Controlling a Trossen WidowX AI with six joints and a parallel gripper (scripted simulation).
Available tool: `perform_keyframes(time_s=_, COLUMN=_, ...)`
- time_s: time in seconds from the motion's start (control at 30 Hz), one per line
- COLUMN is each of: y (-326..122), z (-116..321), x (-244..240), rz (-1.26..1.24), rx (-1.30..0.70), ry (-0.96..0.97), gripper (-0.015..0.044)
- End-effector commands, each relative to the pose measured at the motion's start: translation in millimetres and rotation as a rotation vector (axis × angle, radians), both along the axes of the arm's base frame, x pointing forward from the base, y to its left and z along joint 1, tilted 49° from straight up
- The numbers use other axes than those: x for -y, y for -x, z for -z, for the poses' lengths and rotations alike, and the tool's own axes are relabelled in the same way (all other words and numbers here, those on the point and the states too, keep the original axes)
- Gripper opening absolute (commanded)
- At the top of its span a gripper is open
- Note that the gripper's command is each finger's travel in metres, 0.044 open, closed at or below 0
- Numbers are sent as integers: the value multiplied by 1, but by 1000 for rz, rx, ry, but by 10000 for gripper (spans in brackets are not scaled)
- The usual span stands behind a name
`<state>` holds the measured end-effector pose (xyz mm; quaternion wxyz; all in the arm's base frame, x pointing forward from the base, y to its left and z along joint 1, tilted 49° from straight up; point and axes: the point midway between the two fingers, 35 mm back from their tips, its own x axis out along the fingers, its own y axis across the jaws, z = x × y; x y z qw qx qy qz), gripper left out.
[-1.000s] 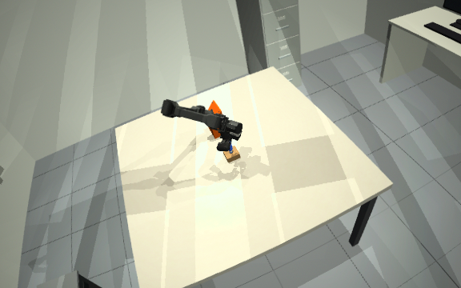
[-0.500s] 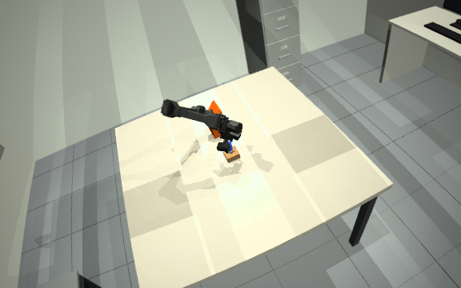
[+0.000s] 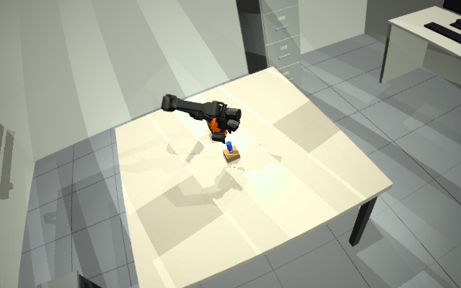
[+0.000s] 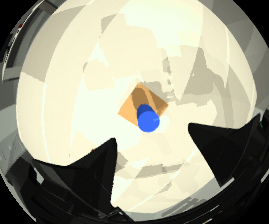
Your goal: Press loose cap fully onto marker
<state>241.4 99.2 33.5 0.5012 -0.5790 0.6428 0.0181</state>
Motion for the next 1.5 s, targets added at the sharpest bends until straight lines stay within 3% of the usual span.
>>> perform_keyframes(time_s=0.0, y=0, z=0, x=1, rz=186, rx=197, ry=-46, gripper=282)
perform_keyframes(time_s=0.17, y=-1, z=3, x=4, rz=486, rx=527, ry=-123, gripper=151)
perform_keyframes(time_s=0.37, y=-1, z=4, x=5, rz=525, rx=570, ry=-133, gripper=0)
perform_keyframes(time_s=1.47, y=-6, z=23, x=26, rz=525, rx=571, ry=-132, gripper=0)
